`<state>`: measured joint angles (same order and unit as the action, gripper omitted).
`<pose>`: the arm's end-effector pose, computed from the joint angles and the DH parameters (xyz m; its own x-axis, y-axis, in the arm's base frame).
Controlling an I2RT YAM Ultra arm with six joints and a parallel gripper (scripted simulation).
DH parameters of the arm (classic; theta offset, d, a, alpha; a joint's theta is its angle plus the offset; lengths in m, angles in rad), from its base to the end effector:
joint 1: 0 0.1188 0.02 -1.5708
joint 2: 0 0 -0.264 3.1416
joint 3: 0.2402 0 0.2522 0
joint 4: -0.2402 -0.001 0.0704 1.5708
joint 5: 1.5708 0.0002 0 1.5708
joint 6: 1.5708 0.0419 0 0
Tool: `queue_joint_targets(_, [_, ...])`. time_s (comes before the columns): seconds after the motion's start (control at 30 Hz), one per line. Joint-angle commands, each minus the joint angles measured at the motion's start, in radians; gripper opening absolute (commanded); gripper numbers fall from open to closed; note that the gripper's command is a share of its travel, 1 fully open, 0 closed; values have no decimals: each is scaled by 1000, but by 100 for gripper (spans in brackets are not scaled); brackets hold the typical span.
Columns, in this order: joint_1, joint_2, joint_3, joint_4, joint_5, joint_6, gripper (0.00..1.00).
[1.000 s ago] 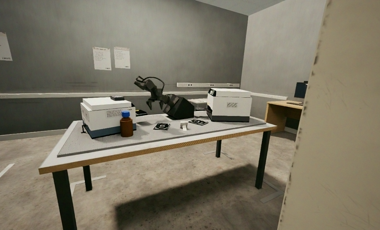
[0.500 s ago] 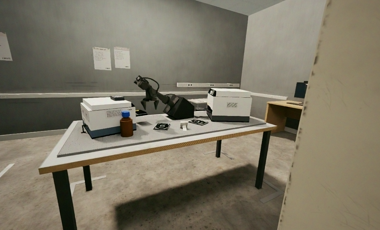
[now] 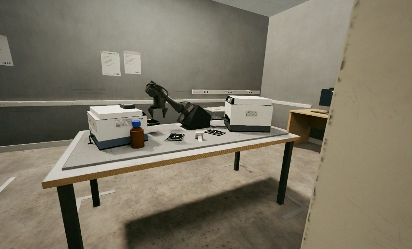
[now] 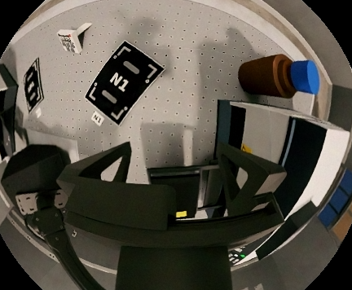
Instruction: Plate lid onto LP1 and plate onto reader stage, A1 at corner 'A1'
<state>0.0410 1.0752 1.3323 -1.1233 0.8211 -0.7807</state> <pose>0.1811 -0.0223 0.3958 -0.8545 -0.5150 -0.0677 -0.2191 0.4755 -0.8520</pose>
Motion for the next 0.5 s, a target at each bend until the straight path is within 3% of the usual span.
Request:
queue_joint_targets(0.0, [-16, -34, 29, -67, -15, -13, 100])
queue_joint_targets(0.13, [-47, -65, 23, -76, -33, -46, 100])
queue_joint_targets(0.2, [-38, -10, 65, -143, 11, 3, 100])
queue_joint_targets(0.4, [-108, -105, 66, -162, -40, -73, 100])
queue_joint_targets(0.47, [-101, -50, 102, -230, 3, -22, 100])
